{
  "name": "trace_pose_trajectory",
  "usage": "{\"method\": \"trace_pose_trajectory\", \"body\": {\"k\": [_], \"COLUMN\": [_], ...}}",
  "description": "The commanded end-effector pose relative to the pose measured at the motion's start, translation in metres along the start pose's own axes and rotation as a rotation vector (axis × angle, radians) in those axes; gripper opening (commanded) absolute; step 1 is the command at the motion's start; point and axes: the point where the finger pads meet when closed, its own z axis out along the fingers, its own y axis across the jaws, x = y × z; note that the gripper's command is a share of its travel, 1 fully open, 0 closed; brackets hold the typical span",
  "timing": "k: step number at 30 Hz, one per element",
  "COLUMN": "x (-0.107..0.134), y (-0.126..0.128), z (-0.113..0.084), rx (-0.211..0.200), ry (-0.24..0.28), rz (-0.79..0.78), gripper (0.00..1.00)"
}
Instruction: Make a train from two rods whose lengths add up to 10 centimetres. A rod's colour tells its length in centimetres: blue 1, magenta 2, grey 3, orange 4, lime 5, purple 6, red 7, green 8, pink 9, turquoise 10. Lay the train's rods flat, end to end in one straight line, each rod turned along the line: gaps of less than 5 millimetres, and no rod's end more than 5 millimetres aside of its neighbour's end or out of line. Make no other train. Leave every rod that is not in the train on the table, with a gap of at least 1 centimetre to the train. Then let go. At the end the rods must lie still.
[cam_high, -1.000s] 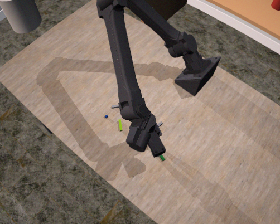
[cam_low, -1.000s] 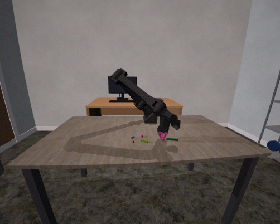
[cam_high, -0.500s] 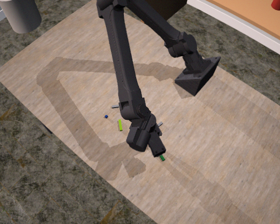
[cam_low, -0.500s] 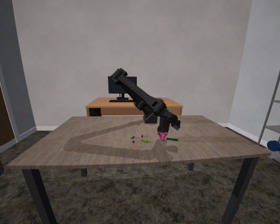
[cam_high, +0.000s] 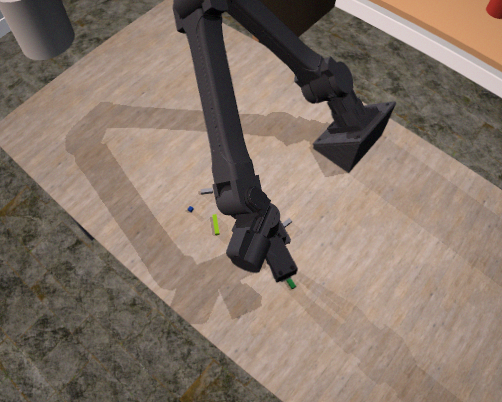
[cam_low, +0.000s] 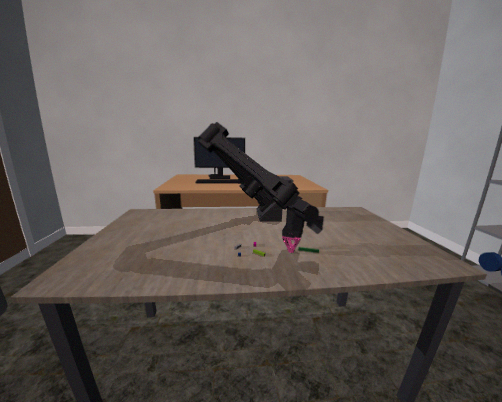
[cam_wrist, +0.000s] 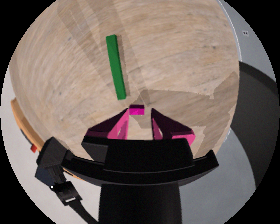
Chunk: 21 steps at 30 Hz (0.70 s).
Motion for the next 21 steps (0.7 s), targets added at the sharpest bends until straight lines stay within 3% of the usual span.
{"method": "trace_pose_trajectory", "body": {"k": [1, 6, 7, 21], "x": [-0.0057, -0.0057, -0.0057, -0.0057], "y": [0.0044, 0.0044, 0.0044, 0.0044], "z": [0.0017, 0.0017, 0.0017, 0.0017], "rx": [0.007, 0.007, 0.007, 0.007], "ry": [-0.002, -0.002, -0.002, -0.002], "rz": [-0.018, -0.018, -0.018, -0.018], "gripper": [0.34, 0.34, 0.15, 0.15]}}
